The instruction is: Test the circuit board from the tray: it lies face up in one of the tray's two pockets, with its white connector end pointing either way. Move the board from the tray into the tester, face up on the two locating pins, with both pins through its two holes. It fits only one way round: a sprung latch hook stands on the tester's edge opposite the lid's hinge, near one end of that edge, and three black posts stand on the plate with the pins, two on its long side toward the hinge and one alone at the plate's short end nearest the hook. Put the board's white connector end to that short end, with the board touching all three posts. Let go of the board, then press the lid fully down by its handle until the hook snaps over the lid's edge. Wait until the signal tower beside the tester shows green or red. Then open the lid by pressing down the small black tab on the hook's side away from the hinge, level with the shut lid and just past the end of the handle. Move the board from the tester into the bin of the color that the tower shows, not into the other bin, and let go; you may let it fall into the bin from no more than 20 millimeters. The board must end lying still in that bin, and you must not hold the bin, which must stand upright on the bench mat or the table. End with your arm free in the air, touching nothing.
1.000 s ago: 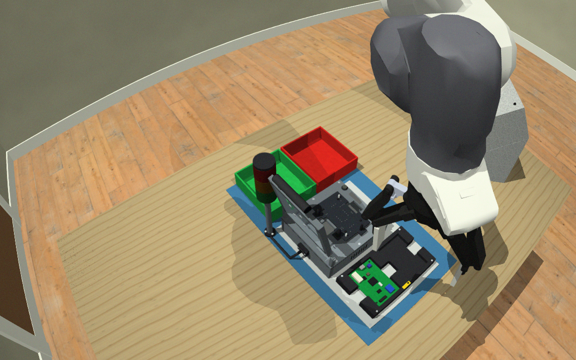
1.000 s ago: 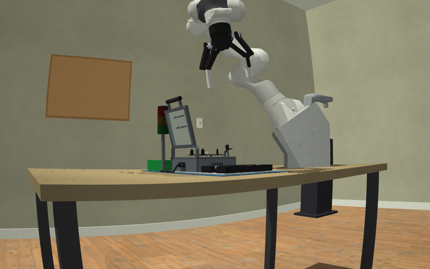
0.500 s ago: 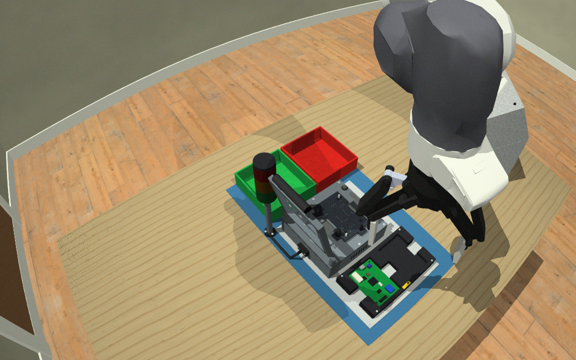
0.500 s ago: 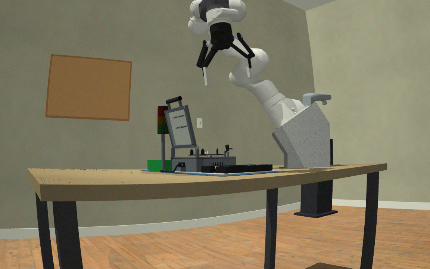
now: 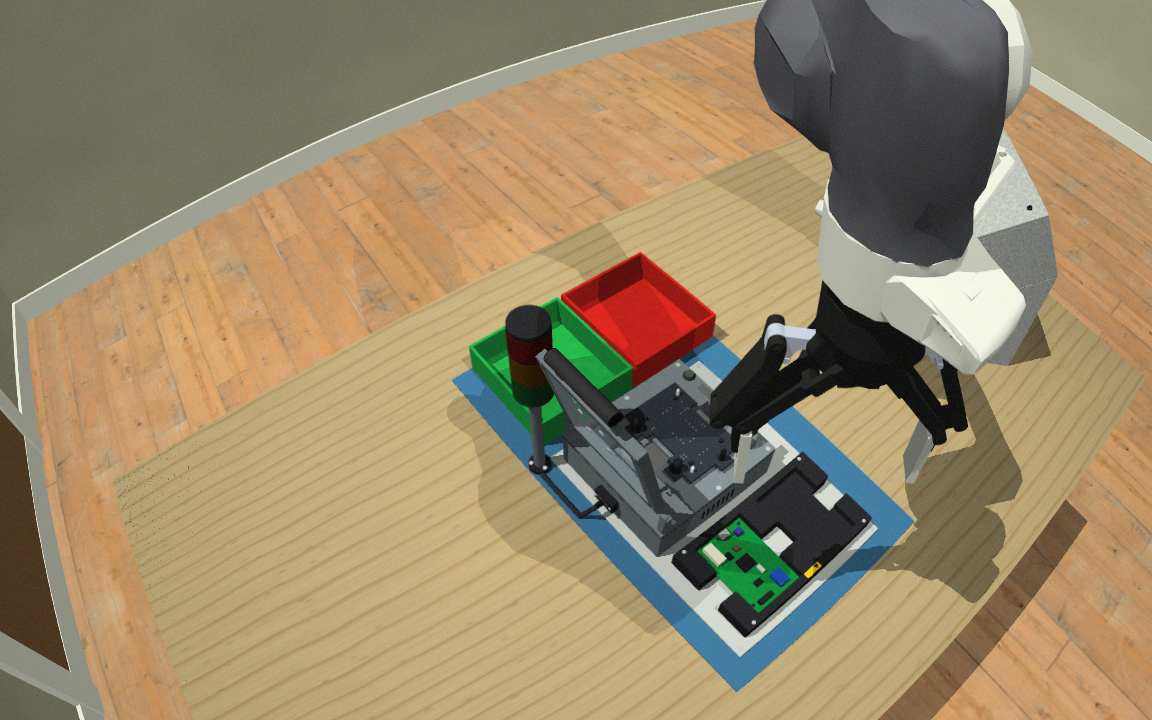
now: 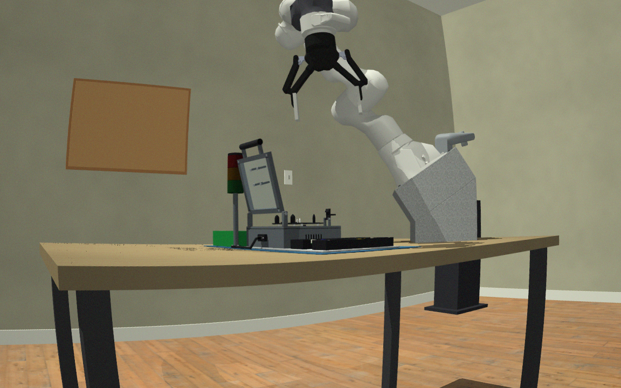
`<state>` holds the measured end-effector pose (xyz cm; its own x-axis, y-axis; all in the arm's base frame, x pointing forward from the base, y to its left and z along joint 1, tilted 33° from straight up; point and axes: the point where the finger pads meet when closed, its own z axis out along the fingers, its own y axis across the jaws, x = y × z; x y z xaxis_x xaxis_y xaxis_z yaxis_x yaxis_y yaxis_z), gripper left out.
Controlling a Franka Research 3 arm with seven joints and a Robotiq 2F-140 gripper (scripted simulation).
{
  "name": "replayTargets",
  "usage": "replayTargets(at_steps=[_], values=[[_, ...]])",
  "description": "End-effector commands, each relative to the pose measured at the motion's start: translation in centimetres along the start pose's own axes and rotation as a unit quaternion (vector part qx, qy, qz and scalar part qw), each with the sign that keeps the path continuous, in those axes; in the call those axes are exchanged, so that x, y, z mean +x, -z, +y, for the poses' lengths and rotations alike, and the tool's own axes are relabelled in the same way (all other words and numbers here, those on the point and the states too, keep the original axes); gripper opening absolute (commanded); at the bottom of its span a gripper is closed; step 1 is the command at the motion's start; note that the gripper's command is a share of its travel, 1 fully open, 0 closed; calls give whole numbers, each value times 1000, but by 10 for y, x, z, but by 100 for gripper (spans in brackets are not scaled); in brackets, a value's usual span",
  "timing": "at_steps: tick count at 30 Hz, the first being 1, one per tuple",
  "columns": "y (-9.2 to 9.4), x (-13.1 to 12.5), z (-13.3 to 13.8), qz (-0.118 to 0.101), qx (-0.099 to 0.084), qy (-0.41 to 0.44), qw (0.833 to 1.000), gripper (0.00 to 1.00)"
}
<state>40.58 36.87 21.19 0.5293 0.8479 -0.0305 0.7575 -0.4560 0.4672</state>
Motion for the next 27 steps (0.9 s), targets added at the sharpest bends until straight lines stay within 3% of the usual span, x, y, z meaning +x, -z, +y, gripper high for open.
replayTargets(at_steps=[1,20,27], values=[[2,-3,-1,3,-1,84,996,100],[10,-24,3,1,-18,219,976,100],[13,-35,5,-1,-28,288,957,100]])
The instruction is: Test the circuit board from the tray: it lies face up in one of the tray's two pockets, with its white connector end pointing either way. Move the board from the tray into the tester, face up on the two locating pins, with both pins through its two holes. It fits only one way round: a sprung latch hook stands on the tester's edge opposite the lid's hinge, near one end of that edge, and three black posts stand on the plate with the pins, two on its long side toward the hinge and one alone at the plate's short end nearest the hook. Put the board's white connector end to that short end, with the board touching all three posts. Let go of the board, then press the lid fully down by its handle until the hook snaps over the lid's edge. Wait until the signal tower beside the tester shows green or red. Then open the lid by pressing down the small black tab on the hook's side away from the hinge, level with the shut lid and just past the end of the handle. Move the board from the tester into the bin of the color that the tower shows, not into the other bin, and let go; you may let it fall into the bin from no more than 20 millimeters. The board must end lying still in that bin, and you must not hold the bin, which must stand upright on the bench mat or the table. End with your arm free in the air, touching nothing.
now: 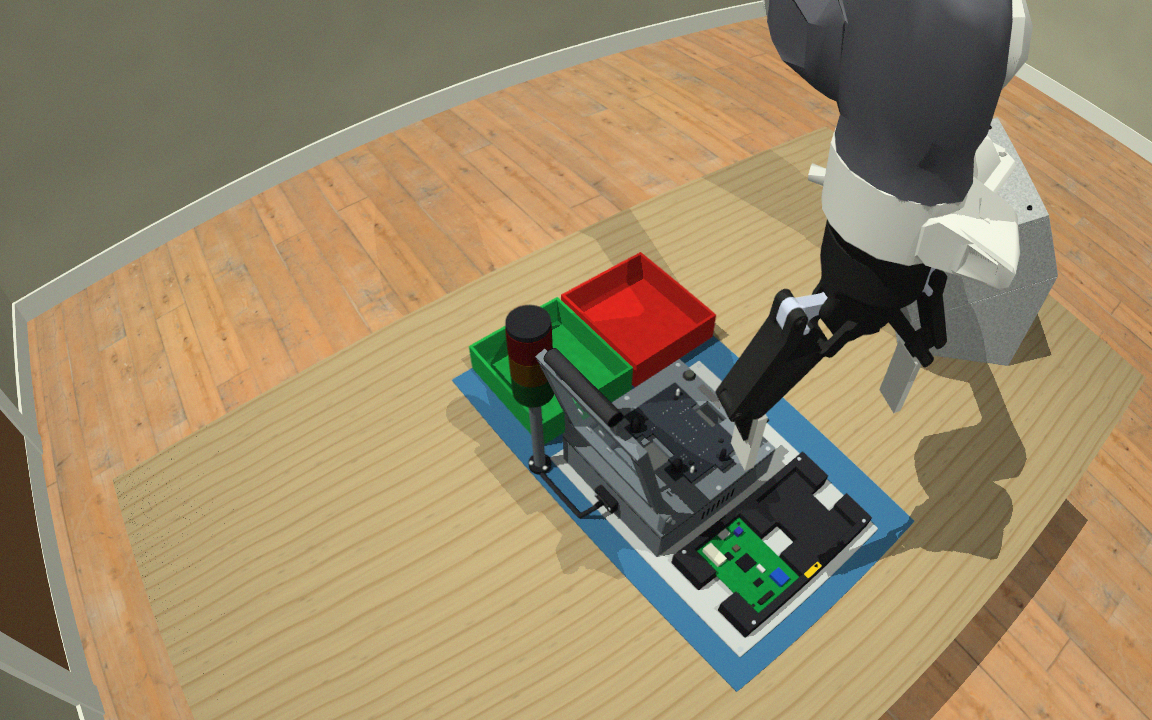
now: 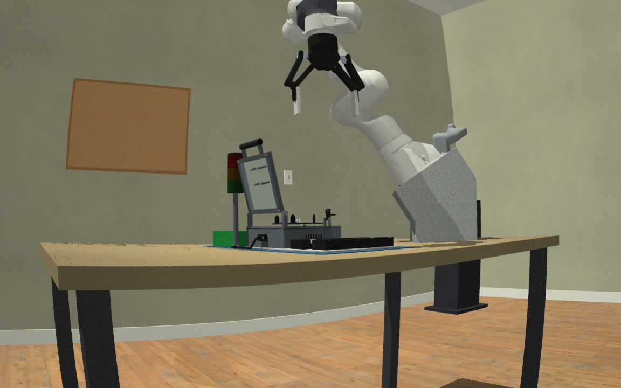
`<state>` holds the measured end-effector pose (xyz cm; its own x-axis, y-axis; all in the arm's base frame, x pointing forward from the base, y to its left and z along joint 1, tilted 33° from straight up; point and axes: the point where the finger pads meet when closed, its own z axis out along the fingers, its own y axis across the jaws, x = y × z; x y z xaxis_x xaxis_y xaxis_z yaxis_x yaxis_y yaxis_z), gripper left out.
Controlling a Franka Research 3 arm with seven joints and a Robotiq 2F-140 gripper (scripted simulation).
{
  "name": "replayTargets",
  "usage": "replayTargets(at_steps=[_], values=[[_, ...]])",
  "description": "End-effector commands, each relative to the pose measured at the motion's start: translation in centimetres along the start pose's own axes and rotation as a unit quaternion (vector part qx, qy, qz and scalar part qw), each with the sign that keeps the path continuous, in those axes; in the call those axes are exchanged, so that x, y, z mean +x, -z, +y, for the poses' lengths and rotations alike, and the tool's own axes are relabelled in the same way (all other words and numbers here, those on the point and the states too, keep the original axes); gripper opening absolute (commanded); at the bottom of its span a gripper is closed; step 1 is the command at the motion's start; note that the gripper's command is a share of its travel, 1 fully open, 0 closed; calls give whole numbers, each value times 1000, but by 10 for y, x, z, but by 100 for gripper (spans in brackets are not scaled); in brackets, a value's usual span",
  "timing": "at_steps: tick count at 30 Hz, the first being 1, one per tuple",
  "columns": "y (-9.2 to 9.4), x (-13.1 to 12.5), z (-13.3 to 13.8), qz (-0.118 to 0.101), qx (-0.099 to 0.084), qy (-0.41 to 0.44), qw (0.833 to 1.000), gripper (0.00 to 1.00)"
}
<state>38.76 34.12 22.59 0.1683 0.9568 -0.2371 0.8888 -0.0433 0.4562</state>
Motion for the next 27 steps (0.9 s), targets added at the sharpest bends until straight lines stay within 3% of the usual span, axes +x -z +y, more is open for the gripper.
replayTargets(at_steps=[1,13,27], values=[[2,-3,-1,2,-3,84,996,100],[5,-16,-4,-3,-14,170,985,100],[6,-17,-4,-4,-15,175,984,100]])
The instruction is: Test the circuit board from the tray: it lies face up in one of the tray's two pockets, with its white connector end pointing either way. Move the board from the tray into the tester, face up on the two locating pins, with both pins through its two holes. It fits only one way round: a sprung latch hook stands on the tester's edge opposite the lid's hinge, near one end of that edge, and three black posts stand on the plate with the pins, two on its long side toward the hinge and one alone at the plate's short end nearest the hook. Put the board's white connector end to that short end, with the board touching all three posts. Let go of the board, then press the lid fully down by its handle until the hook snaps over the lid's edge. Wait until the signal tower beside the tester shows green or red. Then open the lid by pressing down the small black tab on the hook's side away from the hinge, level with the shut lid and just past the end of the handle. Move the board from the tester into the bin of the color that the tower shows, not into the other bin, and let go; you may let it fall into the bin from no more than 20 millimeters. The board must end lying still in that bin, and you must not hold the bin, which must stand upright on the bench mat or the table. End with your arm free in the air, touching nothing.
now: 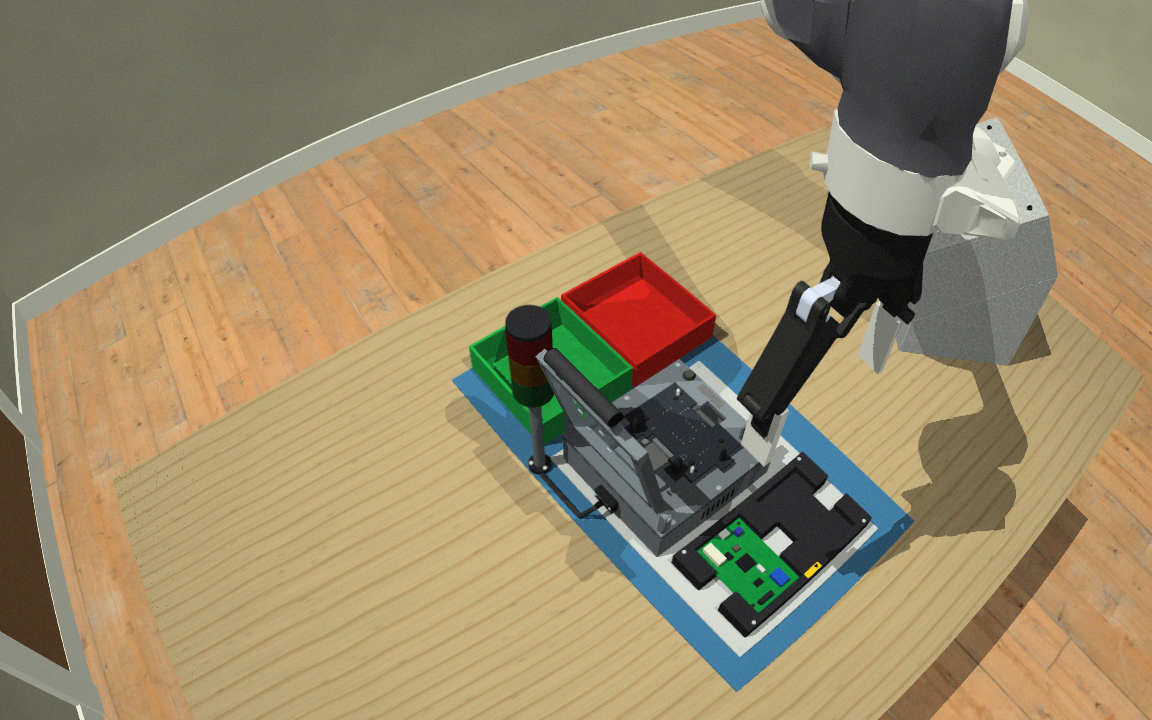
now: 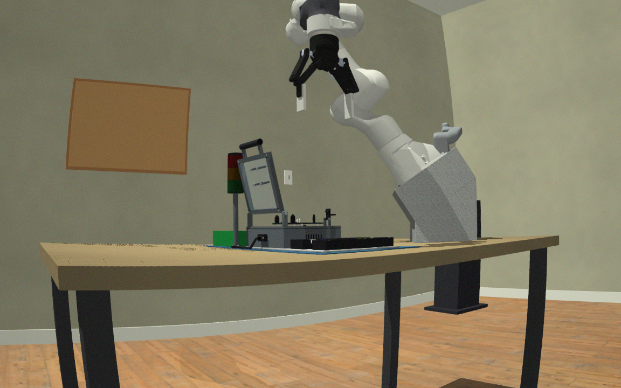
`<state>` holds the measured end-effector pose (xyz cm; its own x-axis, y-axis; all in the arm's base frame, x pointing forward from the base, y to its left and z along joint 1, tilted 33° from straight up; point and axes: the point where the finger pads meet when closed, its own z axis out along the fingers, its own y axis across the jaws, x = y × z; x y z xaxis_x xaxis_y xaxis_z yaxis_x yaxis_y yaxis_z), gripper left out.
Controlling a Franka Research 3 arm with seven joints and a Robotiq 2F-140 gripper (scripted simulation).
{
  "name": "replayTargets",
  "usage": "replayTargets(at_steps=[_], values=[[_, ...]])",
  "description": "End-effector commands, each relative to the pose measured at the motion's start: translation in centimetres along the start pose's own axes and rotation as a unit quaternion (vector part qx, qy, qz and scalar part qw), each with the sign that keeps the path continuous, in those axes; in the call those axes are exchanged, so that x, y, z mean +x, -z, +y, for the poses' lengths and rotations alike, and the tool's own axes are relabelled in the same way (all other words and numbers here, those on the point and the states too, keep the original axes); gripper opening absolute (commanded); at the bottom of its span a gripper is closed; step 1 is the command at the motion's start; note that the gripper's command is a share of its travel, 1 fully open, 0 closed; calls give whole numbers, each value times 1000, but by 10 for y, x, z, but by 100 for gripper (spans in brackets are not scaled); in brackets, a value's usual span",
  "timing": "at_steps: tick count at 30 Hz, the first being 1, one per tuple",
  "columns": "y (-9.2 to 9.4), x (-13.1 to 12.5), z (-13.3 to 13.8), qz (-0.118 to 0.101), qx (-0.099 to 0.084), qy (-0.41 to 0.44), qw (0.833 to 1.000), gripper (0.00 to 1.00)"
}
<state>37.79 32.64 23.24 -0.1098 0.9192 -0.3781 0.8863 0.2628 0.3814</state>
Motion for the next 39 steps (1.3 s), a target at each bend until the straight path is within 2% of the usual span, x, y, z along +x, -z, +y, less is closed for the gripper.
replayTargets(at_steps=[1,13,14,39], values=[[0,0,1,1,-2,18,1000,100],[0,0,1,1,-2,18,1000,100],[0,0,1,1,-2,18,1000,58],[0,0,1,1,-2,18,1000,58]])
